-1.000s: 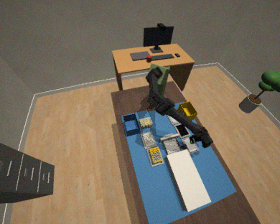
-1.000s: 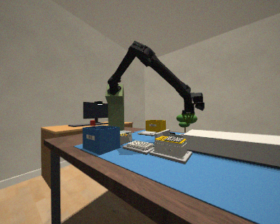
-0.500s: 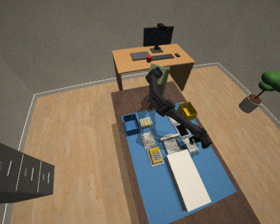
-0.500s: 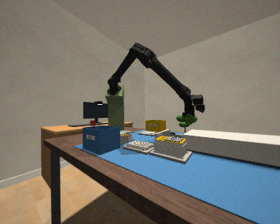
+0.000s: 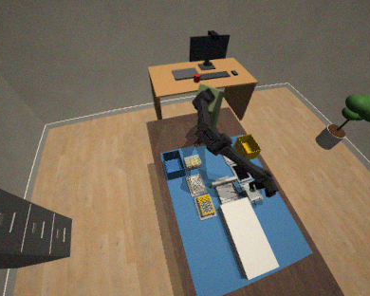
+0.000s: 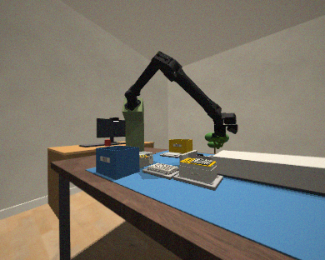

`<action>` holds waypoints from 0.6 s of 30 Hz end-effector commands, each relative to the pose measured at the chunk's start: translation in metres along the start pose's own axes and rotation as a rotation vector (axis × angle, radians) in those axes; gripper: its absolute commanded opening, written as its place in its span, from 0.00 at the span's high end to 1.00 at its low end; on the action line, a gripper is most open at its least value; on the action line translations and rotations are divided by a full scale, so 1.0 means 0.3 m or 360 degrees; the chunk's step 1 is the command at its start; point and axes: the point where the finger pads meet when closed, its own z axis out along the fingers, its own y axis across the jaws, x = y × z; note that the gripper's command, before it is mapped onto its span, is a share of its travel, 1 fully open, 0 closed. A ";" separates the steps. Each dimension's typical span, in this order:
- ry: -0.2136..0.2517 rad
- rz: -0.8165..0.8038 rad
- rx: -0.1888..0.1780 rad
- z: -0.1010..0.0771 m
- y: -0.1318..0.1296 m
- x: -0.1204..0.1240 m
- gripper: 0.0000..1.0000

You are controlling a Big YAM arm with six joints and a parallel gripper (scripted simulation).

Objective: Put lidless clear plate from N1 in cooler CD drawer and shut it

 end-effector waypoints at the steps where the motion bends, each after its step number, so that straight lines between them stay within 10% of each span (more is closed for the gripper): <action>1: 0.0012 0.0008 0.0016 0.065 -0.023 0.002 0.00; 18: 0.0008 0.0012 0.0017 0.131 -0.026 -0.003 0.00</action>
